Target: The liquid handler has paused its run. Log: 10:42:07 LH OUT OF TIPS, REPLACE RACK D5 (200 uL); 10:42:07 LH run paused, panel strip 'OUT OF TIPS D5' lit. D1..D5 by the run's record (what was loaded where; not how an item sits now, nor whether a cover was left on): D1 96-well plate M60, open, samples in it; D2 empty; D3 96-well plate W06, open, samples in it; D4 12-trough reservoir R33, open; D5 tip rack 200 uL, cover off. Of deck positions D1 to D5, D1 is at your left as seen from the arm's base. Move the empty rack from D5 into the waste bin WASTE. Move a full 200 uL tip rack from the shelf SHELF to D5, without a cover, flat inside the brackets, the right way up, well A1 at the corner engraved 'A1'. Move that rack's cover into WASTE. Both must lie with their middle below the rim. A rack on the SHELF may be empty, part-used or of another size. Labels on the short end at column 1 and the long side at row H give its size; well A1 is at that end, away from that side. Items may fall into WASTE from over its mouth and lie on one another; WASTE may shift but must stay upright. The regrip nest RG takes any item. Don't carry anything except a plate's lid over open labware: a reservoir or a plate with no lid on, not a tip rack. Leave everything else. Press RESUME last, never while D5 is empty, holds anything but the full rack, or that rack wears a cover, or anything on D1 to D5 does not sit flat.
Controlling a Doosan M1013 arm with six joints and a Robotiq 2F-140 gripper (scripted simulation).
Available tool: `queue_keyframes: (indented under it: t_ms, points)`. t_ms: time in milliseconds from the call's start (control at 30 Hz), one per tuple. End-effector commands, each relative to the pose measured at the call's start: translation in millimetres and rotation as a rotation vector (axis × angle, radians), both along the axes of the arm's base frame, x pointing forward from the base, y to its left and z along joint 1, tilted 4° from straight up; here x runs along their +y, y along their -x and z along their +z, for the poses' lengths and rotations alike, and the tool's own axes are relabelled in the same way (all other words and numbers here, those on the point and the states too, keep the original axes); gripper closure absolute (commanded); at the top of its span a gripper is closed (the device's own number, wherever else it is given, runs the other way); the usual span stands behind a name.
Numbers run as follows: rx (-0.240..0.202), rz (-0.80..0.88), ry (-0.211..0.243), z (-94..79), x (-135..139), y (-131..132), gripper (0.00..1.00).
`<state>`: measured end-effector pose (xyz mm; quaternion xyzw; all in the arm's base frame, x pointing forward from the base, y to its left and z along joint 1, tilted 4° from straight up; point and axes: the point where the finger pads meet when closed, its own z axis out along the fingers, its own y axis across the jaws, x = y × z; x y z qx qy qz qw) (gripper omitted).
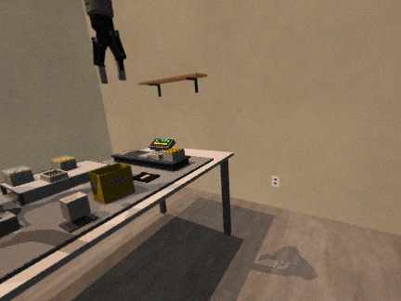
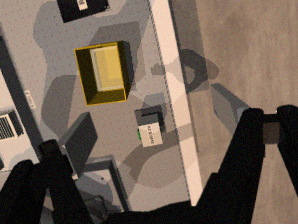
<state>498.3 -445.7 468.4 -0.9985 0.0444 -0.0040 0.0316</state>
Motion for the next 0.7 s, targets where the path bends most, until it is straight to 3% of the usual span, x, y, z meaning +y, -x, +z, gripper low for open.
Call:
queue_keyframes:
  t_ms: [0,667]
  points:
    - [0.000,-0.001,0.000,-6.4,10.3,-8.8,0.23]
    - [0.000,-0.001,0.000,-44.0,72.0,-62.3,0.23]
